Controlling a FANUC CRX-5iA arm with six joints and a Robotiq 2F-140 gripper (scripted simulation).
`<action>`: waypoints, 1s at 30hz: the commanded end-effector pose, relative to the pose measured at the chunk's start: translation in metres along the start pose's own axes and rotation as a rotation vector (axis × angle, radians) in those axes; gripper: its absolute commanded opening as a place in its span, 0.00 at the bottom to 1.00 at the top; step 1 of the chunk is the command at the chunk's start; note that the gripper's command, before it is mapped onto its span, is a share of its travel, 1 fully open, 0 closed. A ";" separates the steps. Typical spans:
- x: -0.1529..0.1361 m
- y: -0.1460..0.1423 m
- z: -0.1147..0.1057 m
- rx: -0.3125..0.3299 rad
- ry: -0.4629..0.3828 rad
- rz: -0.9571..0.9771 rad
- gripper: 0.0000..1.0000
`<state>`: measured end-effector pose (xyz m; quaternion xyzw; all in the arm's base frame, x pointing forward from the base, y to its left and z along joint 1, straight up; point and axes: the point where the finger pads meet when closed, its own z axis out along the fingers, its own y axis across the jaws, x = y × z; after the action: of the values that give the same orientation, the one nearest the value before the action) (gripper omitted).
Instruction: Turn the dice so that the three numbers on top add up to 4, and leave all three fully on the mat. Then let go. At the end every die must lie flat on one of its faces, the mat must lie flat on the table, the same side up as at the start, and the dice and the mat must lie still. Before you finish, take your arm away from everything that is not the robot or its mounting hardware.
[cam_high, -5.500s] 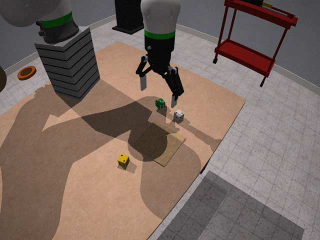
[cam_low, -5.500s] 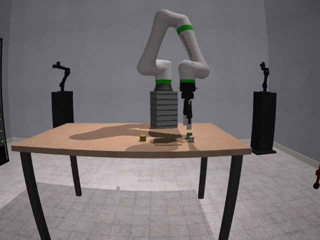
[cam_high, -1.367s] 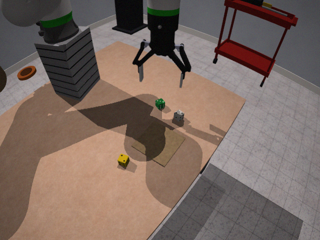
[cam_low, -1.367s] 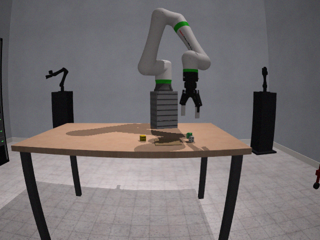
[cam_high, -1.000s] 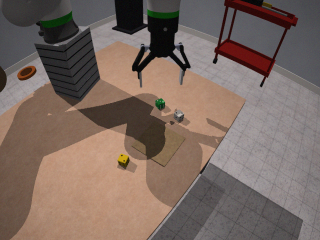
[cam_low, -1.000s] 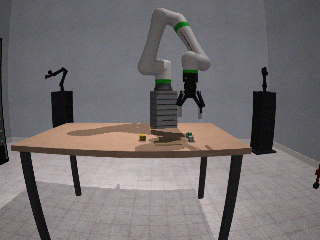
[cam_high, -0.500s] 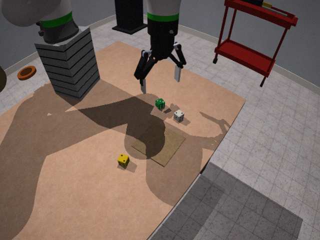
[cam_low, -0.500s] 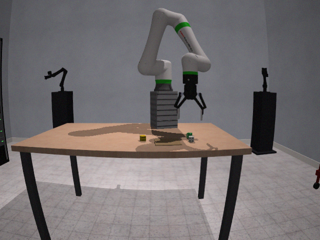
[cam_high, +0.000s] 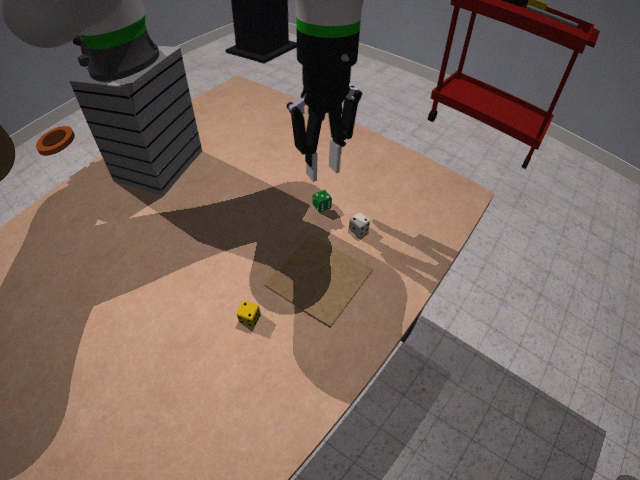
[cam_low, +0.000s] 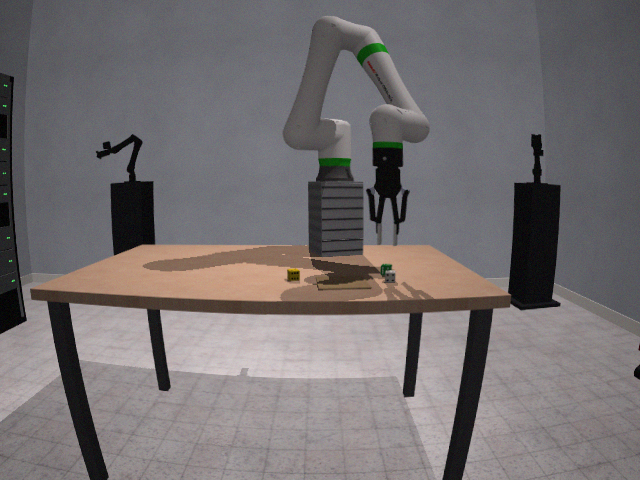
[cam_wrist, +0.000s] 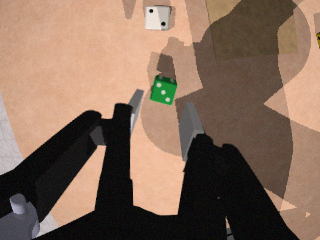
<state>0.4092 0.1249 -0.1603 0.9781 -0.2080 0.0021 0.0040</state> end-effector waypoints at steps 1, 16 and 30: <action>0.000 0.000 0.000 0.000 0.000 0.000 0.28; 0.000 0.000 0.000 0.000 0.000 0.000 0.28; 0.000 0.000 0.003 0.000 0.000 0.000 0.28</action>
<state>0.4092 0.1249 -0.1622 0.9781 -0.2079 0.0020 0.0040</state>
